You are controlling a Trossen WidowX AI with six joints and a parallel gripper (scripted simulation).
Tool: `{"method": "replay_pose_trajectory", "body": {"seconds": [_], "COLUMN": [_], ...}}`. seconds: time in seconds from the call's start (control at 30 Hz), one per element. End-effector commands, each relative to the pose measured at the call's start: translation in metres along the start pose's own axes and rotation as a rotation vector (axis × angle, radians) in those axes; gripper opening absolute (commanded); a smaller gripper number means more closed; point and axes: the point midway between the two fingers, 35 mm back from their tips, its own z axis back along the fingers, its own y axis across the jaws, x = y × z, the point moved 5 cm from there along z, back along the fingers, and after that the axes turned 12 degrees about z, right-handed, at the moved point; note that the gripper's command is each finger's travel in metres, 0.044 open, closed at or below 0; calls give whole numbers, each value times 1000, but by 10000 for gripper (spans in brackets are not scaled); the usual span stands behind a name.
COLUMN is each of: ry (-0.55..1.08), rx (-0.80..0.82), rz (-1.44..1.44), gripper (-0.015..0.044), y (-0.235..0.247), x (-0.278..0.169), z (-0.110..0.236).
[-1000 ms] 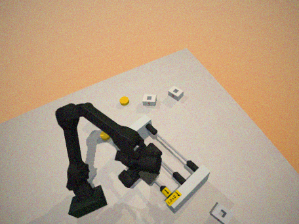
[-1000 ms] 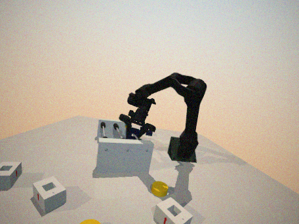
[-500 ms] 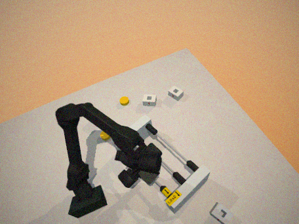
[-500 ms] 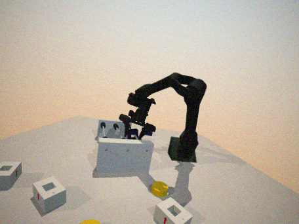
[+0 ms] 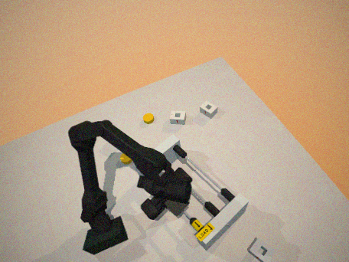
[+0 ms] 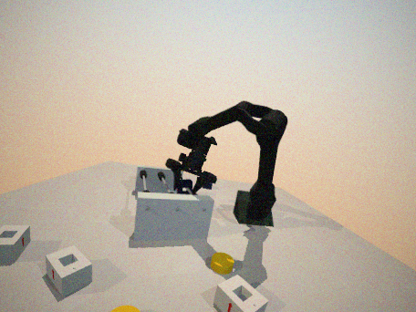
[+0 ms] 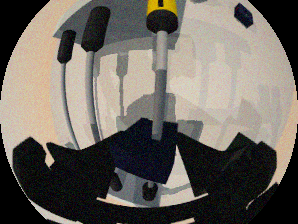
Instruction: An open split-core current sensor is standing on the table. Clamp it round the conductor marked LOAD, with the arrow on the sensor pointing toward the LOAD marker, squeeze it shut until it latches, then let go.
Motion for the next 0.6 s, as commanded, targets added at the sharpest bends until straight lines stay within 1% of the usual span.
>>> {"method": "replay_pose_trajectory", "body": {"seconds": [0.0, 0.23, 0.57], "ry": [-1, -3, -6], "rx": [5, 10, 23], "rz": [2, 0, 0], "gripper": [177, 0, 0], "y": [0, 0, -2], "x": [0, 0, 0], "z": [1, 2, 3]}}
